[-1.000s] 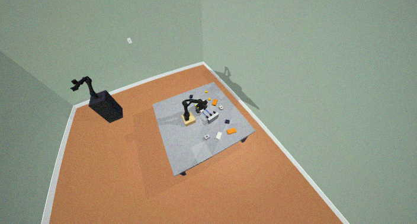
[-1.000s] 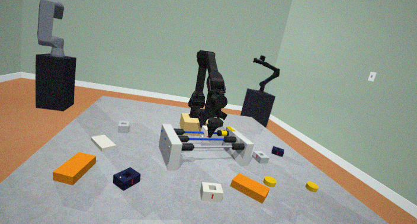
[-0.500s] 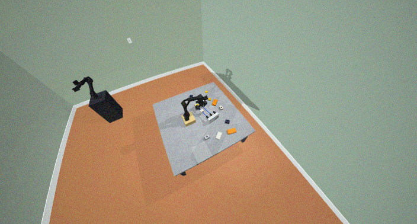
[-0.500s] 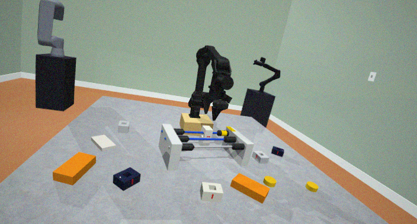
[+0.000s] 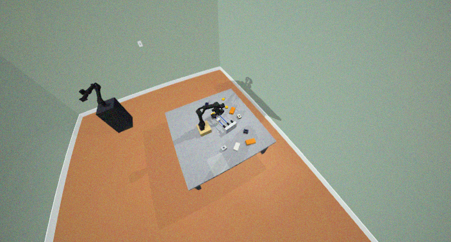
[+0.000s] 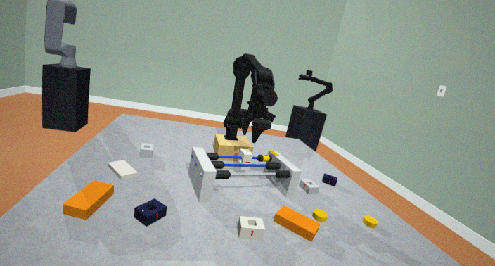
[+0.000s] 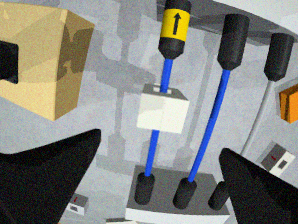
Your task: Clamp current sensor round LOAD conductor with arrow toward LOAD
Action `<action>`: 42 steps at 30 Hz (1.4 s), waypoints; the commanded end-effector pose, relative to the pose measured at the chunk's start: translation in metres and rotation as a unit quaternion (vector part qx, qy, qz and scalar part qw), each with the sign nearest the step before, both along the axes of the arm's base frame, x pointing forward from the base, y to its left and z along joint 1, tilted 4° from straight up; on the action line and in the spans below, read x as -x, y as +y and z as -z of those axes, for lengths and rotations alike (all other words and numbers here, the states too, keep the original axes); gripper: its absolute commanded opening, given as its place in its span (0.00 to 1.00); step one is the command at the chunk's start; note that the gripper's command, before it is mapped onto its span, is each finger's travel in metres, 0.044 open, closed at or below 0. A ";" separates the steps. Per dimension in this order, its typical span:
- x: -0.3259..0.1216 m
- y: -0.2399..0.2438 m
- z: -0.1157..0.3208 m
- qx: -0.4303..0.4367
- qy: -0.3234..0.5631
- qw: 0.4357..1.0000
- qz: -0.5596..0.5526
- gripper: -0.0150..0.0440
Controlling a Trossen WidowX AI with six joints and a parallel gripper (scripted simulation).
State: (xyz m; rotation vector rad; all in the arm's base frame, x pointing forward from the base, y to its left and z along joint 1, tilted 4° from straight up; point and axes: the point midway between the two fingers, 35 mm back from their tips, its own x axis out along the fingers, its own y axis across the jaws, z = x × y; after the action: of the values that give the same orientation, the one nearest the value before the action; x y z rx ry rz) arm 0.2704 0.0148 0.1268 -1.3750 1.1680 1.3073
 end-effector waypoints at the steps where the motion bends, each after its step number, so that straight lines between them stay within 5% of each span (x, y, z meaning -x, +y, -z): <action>1: 0.000 0.000 0.000 0.002 0.001 1.000 0.003 1.00; 21: 0.000 0.001 0.000 0.002 0.001 1.000 0.006 1.00; 29: 0.024 0.030 0.020 0.090 -0.008 0.963 0.256 1.00; 42: 0.064 0.063 0.040 0.182 -0.187 0.783 0.565 1.00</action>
State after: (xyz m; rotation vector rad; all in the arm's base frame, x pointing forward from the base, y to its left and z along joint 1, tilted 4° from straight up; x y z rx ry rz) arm 0.2382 0.0608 0.1044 -0.9814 1.5963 0.5480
